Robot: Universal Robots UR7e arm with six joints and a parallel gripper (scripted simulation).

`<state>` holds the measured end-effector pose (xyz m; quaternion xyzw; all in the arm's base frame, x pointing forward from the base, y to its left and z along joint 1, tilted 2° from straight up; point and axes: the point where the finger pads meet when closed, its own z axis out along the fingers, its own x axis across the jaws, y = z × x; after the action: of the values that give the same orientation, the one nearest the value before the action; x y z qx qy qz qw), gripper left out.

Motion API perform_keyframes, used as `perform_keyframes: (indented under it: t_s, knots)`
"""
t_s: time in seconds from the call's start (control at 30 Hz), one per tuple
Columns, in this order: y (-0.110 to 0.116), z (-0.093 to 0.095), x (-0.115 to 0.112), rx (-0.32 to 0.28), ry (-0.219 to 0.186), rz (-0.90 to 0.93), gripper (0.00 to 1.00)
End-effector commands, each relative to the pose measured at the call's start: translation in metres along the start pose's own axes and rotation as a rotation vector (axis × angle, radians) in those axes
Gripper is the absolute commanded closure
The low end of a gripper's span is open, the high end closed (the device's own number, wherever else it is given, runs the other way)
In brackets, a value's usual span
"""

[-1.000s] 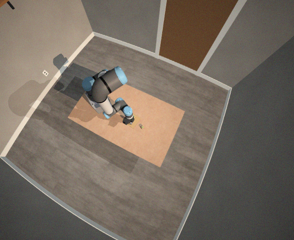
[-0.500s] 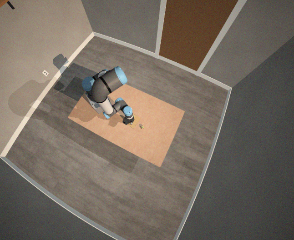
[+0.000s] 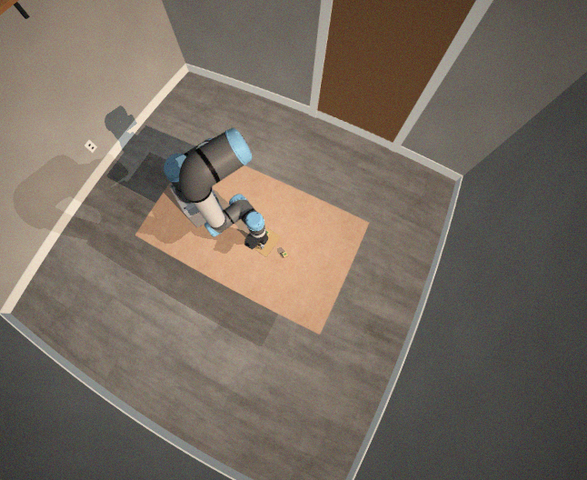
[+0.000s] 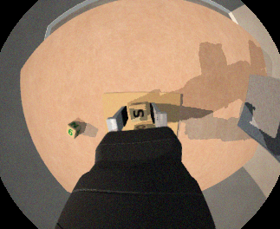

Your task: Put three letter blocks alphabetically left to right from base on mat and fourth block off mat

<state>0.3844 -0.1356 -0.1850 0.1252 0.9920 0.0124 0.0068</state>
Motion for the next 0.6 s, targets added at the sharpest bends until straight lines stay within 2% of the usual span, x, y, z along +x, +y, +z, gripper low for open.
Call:
perform_keyframes:
  t_s: [0.0,0.3,0.37,0.57]
  knots:
    - [0.000,-0.014,-0.001,0.001,-0.002,0.000,0.21]
    - [0.000,-0.049,-0.001,0.001,-0.002,0.000,0.21]
    - [0.000,-0.049,-0.001,0.001,-0.002,0.000,0.21]
    - [0.000,-0.069,-0.001,0.001,-0.002,0.000,0.21]
